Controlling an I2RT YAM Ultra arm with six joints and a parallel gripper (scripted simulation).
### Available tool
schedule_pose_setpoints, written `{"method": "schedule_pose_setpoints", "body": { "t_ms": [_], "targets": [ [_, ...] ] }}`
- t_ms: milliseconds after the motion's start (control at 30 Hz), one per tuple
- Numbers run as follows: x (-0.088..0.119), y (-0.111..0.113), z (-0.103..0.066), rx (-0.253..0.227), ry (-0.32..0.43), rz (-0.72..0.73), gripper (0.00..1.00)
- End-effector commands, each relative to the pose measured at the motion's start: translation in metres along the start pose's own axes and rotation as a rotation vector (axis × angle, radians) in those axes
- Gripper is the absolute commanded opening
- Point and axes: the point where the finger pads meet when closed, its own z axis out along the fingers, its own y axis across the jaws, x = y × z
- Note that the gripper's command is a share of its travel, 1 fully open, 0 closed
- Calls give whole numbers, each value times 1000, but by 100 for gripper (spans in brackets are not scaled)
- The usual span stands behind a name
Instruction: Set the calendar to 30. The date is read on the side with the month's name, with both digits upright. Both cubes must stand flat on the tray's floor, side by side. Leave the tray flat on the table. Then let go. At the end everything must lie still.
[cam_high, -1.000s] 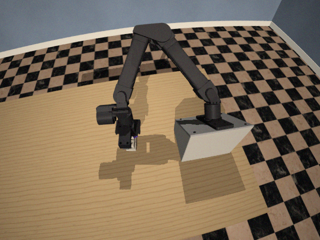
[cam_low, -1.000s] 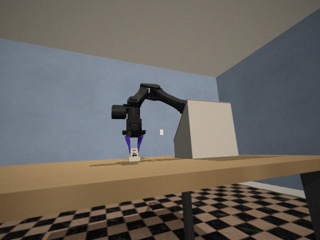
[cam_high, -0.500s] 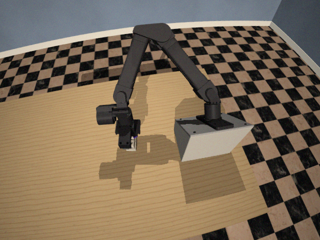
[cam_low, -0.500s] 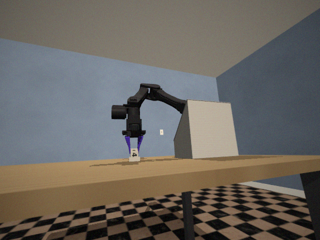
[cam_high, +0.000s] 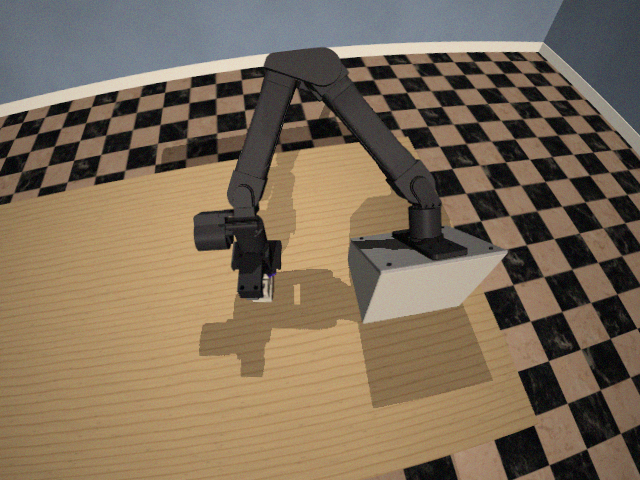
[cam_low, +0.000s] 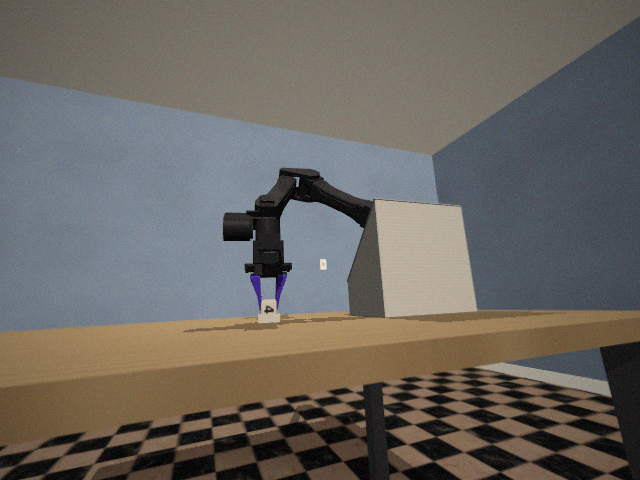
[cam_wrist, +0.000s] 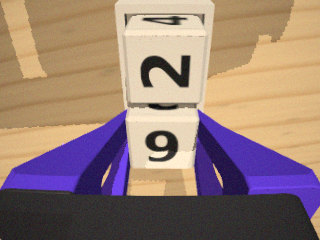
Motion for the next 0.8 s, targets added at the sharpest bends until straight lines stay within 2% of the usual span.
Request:
{"method": "schedule_pose_setpoints", "body": {
  "t_ms": [0, 767],
  "targets": [
    [-1, -3, -2, 11, -3, -1, 27],
    [-1, -3, 2, 11, -3, -1, 27]
  ]
}}
